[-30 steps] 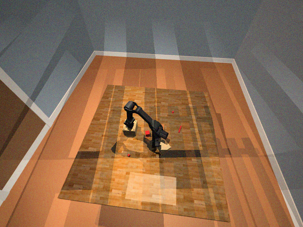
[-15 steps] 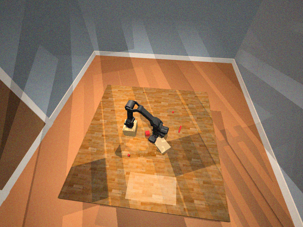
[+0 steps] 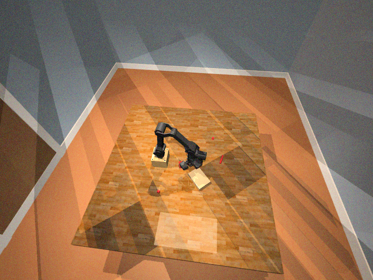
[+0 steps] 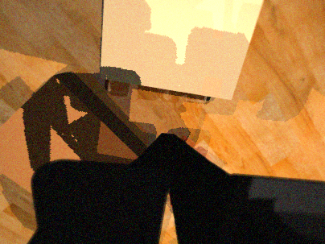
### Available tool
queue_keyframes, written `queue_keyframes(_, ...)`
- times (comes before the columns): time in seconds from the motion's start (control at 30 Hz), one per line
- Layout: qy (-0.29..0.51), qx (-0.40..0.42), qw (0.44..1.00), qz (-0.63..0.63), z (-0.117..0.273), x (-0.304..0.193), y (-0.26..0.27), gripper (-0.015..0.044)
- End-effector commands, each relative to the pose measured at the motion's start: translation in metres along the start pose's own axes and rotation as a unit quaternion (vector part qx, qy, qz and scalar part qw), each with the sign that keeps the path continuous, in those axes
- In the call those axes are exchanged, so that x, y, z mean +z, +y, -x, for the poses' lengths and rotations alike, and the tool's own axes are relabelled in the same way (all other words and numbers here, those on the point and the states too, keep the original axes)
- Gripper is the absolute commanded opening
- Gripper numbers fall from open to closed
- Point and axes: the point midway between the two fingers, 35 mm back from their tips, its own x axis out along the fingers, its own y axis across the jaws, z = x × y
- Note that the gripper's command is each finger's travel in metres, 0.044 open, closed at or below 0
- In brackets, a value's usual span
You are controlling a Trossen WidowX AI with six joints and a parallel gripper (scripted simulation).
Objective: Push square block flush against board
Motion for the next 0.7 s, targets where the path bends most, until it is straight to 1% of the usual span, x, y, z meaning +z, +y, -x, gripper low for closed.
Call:
queue_keyframes(0.0, -0.002, 0.000, 1.000, -0.021, -0.002, -0.002, 0.002, 0.0000)
queue_keyframes(0.1, -0.002, 0.000, 1.000, -0.021, -0.011, -0.002, 0.002, 0.0000)
queue_keyframes(0.2, -0.002, -0.001, 1.000, -0.021, -0.048, -0.002, 0.002, 0.0000)
queue_keyframes(0.23, -0.002, -0.001, 1.000, -0.021, -0.055, -0.002, 0.001, 0.0000)
queue_keyframes(0.67, -0.003, -0.001, 1.000, -0.021, -0.057, 0.008, 0.001, 0.0000)
